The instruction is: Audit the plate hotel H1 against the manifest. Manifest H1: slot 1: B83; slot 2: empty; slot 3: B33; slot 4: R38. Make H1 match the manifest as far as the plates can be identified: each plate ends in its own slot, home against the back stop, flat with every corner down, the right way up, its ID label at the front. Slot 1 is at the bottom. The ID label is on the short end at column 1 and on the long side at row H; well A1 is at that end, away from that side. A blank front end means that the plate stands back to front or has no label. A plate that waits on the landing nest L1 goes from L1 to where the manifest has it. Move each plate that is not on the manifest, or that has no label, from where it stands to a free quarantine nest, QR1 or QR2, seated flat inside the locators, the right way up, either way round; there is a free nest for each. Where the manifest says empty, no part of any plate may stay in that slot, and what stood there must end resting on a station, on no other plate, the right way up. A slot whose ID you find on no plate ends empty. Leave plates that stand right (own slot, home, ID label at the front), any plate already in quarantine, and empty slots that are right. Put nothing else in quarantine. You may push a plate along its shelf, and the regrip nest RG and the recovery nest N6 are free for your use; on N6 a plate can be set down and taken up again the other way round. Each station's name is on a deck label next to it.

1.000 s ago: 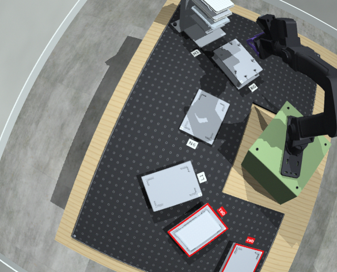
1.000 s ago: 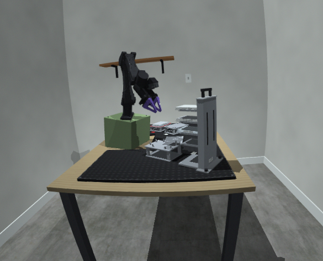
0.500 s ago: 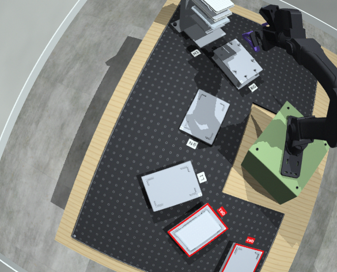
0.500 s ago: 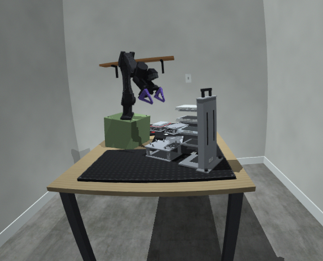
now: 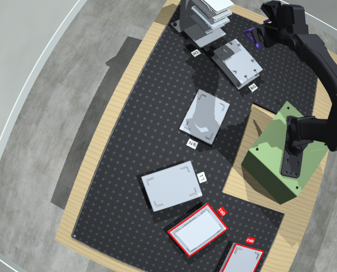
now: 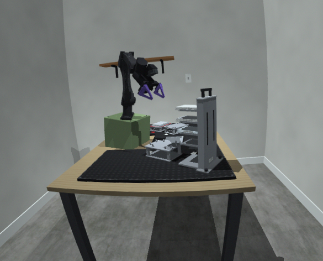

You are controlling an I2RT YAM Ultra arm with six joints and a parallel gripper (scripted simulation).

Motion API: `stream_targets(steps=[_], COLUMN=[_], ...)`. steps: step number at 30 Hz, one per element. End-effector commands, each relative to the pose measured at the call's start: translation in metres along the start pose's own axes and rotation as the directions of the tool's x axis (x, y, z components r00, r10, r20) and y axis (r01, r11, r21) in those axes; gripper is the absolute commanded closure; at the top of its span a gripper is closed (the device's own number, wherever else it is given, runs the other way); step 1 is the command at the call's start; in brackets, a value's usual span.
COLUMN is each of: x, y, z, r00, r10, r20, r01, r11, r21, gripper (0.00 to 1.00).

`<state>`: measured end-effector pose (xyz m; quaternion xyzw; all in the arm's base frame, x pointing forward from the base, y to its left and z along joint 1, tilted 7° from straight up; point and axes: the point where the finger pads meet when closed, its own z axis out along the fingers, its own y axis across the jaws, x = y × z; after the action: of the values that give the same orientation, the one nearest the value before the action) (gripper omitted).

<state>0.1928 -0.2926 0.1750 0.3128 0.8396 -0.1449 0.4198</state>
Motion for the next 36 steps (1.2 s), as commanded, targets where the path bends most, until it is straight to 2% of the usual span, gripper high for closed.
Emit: stream_targets(steps=[1, 17, 18, 20, 28, 30, 31, 32, 36], x=[-0.003, -0.003, -0.006, -0.013, -0.016, -0.016, -0.025, -0.017, -0.018], y=[0.0, 0.0, 0.0, -0.001, -0.001, -0.001, 0.001, 0.0, 0.0], z=[-0.002, -0.002, 0.001, 0.005, 0.018, 0.018, 0.011, 0.021, 0.028], r00=[1.0, 1.0, 1.0, 1.0, 1.0, 1.0, 0.999, 1.0, 1.0], r10=[-0.001, -0.001, 0.002, -0.007, -0.007, -0.007, -0.02, -0.007, -0.007], r20=[0.004, 0.004, -0.004, 0.017, 0.018, 0.018, 0.05, 0.019, 0.018], r01=[0.001, 0.001, -0.002, 0.007, 0.007, 0.007, 0.019, 0.007, 0.006], r11=[1.0, 1.0, 1.0, 1.0, 1.0, 1.0, 1.0, 1.0, 1.0], r21=[-0.001, -0.001, -0.009, 0.001, 0.001, 0.001, 0.01, 0.001, 0.0], gripper=[0.0, 0.0, 0.0, 0.0, 0.0, 0.0, 0.0, 0.0, 0.0])
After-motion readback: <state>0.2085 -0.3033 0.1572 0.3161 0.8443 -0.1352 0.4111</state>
